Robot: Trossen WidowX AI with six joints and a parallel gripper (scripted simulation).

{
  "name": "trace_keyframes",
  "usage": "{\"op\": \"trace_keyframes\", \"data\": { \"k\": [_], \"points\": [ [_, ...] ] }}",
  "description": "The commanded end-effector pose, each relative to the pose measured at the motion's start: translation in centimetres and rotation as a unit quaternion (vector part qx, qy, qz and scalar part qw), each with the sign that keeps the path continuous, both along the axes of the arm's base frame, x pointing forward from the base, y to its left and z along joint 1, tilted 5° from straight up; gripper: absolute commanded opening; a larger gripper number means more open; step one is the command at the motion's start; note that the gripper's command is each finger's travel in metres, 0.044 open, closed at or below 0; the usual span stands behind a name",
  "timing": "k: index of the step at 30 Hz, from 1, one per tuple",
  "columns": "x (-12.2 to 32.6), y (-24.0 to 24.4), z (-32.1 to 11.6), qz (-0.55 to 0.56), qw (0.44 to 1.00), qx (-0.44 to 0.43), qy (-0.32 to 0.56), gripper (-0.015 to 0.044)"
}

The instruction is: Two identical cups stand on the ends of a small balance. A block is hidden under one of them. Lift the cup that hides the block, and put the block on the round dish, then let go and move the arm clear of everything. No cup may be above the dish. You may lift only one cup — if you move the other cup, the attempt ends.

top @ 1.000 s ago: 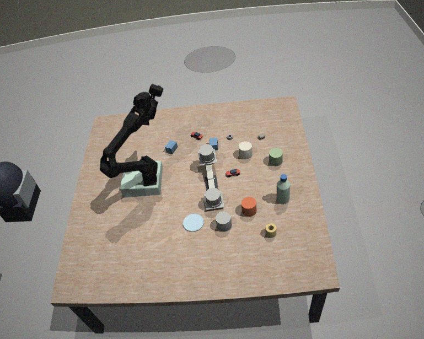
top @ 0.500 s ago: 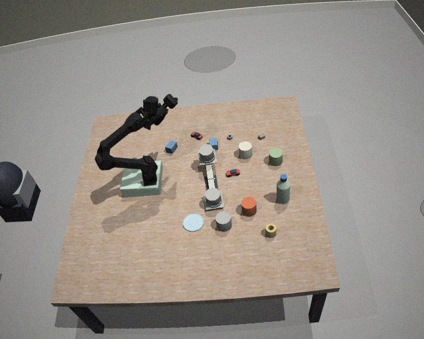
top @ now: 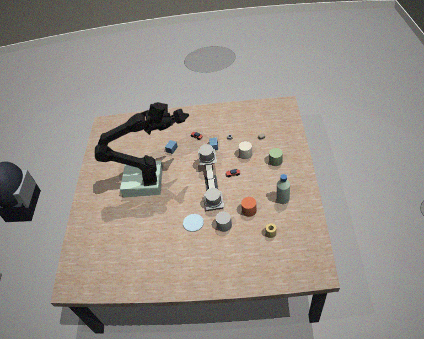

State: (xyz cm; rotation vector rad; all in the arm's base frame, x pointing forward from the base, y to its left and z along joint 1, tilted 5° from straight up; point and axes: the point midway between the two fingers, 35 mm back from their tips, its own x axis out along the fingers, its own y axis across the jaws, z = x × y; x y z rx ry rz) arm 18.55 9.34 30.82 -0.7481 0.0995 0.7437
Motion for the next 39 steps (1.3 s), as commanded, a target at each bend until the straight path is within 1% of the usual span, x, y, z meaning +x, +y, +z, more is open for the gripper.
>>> {"op": "trace_keyframes", "data": {
  "k": [1, 8, 15, 24, 34, 39],
  "points": [
    [0.6, -1.4, -1.2, -0.043, 0.998, 0.012, 0.034, 0.044],
    [1.3, -4.2, -3.0, -0.133, 0.985, 0.046, 0.095, 0.044],
    [1.4, -7.1, -4.8, -0.224, 0.959, 0.088, 0.151, 0.044],
    [0.7, -10.6, -7.0, -0.337, 0.905, 0.15, 0.213, 0.044],
    [-0.8, -13.9, -9.3, -0.451, 0.821, 0.227, 0.265, 0.044],
    [-0.9, -14.1, -9.5, -0.458, 0.815, 0.233, 0.268, 0.044]
  ]
}}
